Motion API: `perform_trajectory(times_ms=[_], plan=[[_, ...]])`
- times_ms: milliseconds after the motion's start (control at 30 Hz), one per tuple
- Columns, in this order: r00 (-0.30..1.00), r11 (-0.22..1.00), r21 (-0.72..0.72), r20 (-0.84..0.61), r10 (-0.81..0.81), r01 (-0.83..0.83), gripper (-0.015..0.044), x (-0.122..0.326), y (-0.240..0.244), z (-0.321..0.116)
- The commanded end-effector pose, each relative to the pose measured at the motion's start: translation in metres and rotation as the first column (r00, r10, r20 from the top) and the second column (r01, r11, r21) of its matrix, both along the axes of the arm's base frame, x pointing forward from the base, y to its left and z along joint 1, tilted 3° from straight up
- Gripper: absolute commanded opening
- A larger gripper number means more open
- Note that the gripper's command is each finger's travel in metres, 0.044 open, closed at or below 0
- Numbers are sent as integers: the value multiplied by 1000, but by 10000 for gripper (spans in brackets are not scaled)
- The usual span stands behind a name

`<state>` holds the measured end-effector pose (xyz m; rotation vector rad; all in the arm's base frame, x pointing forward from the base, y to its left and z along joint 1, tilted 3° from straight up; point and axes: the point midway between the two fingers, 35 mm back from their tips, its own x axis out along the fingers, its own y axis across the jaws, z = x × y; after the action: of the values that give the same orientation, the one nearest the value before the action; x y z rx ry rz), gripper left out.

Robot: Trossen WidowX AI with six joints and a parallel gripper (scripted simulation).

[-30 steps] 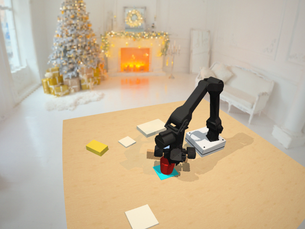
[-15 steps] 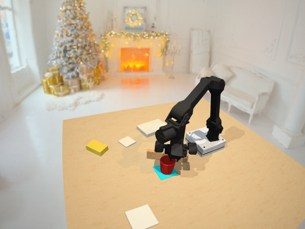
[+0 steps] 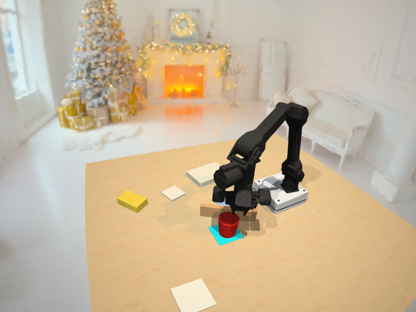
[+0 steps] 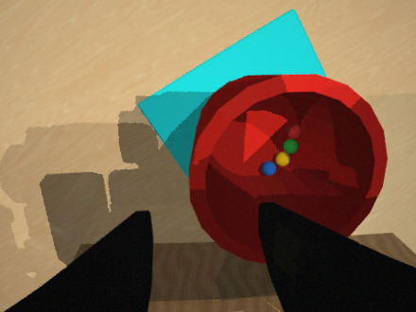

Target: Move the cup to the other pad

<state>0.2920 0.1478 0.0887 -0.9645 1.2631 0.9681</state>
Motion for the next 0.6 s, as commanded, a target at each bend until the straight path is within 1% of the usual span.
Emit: perform_trajectory(times_ms=[0, 267, 567], plan=[[1000, 1000, 0, 0, 0, 0, 233, 0, 0, -1], [1000, 1000, 0, 0, 0, 0, 440, 0, 0, 6], [1000, 1000, -1, 4, -3, 3, 440, -3, -2, 41]])
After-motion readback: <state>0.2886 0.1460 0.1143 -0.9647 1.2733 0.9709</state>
